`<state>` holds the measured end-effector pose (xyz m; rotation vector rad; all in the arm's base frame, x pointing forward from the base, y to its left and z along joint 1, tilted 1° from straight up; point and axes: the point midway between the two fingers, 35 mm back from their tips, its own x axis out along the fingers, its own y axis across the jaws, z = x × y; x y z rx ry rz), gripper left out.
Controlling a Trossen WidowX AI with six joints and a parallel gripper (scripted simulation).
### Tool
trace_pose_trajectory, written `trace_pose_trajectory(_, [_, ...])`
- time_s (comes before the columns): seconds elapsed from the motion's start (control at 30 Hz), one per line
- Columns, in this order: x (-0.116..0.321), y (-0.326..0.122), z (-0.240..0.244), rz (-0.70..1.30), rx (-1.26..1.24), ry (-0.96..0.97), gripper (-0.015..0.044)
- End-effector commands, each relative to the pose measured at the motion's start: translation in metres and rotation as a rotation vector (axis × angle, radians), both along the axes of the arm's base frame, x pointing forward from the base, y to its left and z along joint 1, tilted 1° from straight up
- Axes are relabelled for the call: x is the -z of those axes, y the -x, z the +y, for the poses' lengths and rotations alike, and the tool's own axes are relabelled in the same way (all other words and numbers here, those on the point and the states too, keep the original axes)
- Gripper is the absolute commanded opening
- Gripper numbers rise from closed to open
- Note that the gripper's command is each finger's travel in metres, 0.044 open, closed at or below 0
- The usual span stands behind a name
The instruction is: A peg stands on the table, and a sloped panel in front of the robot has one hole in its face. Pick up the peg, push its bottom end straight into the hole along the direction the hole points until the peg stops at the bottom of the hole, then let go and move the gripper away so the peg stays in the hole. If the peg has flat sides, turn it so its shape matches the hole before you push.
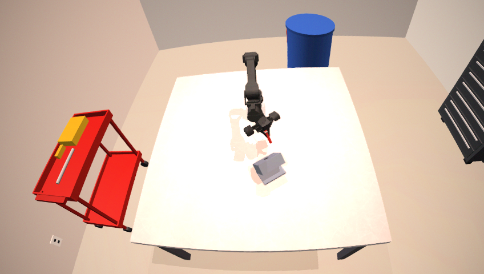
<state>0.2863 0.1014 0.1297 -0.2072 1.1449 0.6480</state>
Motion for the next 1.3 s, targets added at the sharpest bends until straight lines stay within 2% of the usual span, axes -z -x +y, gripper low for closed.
trace_pose_trajectory(0.0, [0.001,0.0,-0.004,-0.019,-0.003,-0.017,0.0])
trace_pose_trajectory(1.27, [-0.011,-0.012,-0.038,-0.246,-0.01,-0.116,0.0])
